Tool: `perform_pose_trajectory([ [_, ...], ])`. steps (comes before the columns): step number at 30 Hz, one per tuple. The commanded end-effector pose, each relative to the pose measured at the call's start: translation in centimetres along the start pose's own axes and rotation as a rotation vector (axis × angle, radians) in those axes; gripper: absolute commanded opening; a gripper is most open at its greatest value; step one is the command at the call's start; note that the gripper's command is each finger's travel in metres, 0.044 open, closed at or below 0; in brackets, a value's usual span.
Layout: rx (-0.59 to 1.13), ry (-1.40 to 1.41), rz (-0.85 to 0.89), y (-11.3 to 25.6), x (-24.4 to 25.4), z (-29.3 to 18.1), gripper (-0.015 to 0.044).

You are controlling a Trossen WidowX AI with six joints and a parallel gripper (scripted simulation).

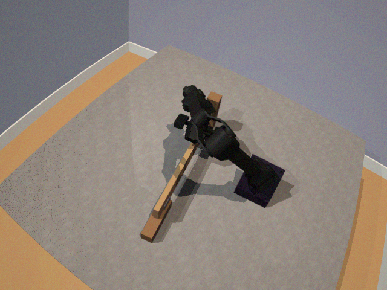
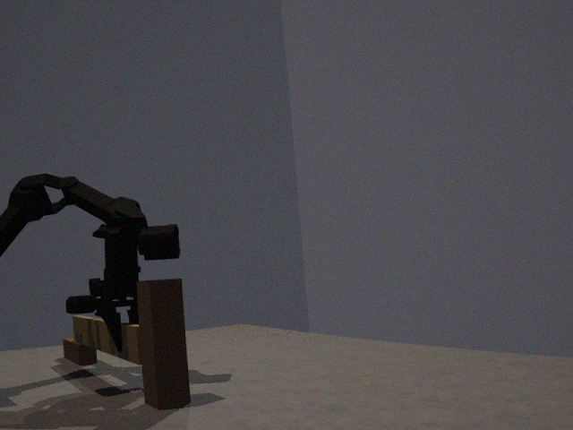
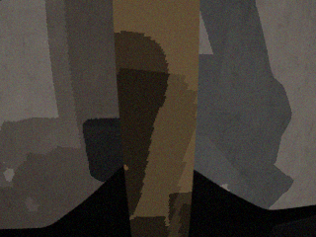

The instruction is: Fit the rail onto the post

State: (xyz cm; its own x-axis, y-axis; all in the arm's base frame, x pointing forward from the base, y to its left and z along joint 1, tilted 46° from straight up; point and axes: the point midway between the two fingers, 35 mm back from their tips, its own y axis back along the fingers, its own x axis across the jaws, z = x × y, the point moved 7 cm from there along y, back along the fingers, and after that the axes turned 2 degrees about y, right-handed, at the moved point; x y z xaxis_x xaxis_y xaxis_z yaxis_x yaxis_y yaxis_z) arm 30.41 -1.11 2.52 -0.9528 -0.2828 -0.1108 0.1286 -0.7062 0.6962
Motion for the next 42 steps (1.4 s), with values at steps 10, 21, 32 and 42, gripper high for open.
perform_pose_trajectory([
  [10,0.004,0.005,-0.007,0.4,-0.2,-0.5,0.0],
  [21,0.004,0.005,-0.007,0.4,-0.3,-0.8,0.0],
  [32,0.005,0.005,-0.007,0.3,-0.4,-1.2,0.0],
  [42,0.005,0.005,-0.007,0.4,-0.4,-1.4,0.0],
])
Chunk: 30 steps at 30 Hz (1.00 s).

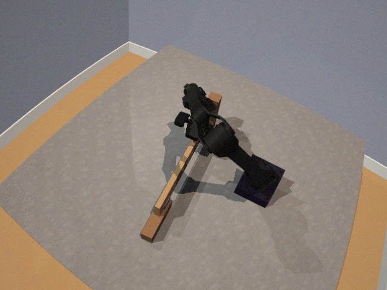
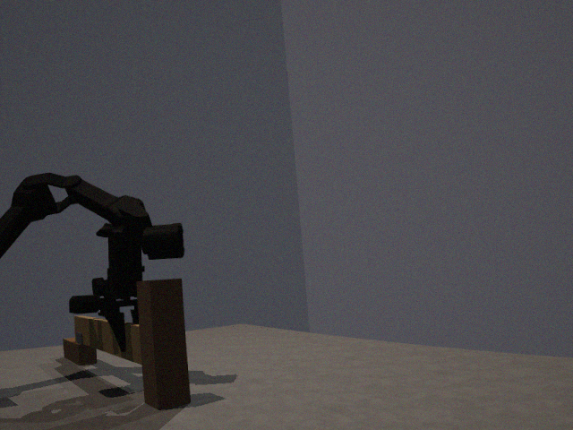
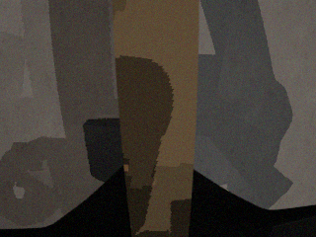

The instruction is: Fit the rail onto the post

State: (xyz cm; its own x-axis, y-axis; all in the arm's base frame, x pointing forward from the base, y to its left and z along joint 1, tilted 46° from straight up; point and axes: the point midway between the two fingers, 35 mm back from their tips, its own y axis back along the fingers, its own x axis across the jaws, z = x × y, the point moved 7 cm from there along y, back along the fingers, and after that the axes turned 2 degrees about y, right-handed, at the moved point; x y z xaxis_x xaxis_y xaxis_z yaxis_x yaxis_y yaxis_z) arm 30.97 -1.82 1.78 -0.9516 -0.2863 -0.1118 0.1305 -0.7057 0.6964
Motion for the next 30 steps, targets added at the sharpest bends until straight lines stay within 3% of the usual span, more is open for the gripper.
perform_pose_trajectory([
  [1,0.005,0.002,-0.009,0.34,-0.15,-0.33,0.0],
  [30,0.005,0.002,-0.009,0.3,-0.08,-1.2,0.0],
])
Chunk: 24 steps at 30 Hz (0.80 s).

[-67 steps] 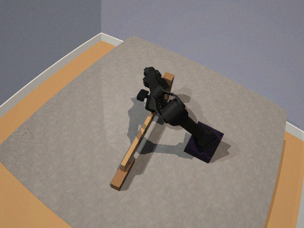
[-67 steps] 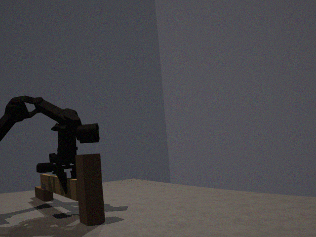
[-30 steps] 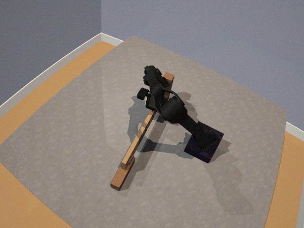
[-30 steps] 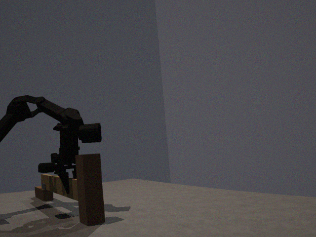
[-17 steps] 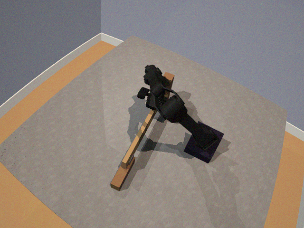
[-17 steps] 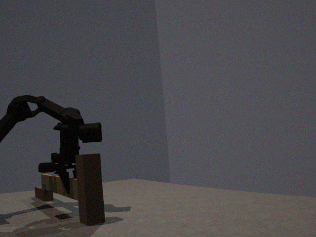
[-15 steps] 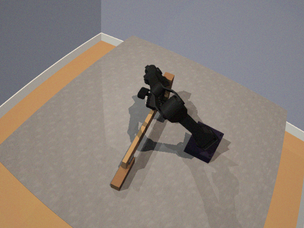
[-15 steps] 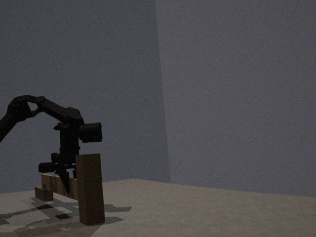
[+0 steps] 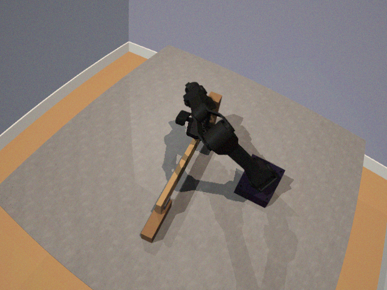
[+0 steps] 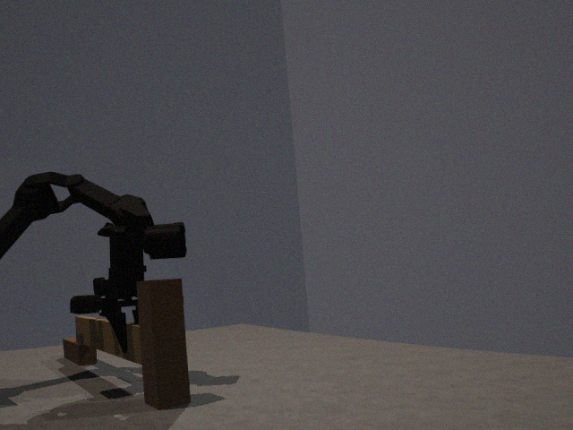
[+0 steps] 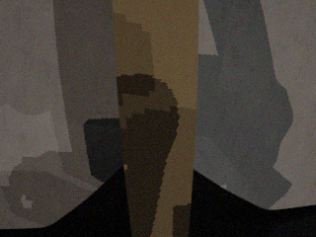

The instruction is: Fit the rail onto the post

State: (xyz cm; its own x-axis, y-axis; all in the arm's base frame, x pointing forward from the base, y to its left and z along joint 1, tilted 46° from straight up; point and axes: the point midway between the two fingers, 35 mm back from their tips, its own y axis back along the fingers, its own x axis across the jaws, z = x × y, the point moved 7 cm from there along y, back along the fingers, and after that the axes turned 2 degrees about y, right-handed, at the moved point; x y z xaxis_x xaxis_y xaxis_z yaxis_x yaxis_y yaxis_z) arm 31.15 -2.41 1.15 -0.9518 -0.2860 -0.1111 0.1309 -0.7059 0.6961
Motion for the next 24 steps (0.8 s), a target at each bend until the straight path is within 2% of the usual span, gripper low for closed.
perform_pose_trajectory([
  [1,0.006,0.002,-0.01,0.3,-0.14,-0.35,0.0],
  [24,0.006,0.003,-0.01,0.34,-0.12,-1.02,0.0],
])
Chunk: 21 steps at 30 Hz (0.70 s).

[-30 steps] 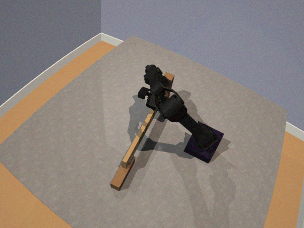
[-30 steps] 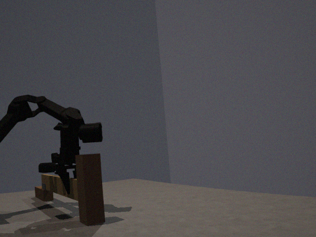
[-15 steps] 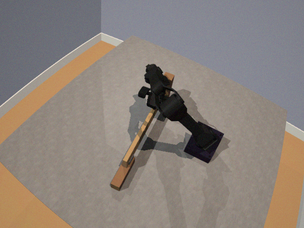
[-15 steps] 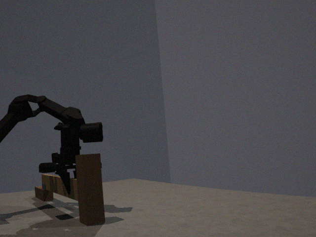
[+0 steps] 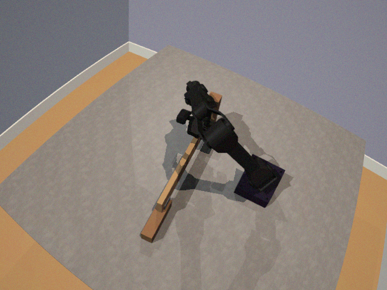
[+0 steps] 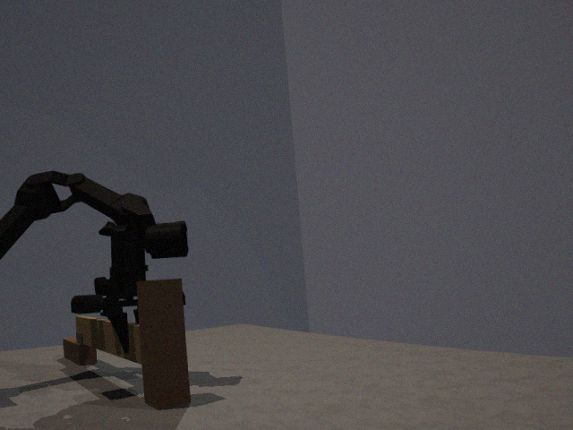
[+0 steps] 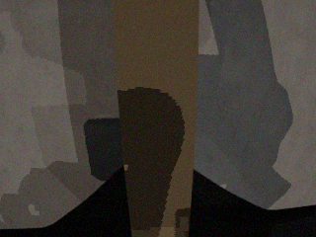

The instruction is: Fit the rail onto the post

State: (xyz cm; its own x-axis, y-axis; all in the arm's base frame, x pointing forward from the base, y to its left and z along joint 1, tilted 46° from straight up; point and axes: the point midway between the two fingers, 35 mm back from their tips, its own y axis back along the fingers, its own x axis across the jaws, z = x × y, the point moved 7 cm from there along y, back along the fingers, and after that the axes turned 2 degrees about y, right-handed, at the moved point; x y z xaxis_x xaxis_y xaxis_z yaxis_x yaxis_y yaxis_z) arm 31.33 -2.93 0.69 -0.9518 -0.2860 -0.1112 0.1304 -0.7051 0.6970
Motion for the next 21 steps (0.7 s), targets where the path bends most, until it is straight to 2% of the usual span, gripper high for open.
perform_pose_trajectory([
  [1,0.005,0.003,-0.01,0.26,-0.15,-0.33,0.0],
  [21,0.005,0.003,-0.01,0.33,-0.13,-0.93,0.0],
])
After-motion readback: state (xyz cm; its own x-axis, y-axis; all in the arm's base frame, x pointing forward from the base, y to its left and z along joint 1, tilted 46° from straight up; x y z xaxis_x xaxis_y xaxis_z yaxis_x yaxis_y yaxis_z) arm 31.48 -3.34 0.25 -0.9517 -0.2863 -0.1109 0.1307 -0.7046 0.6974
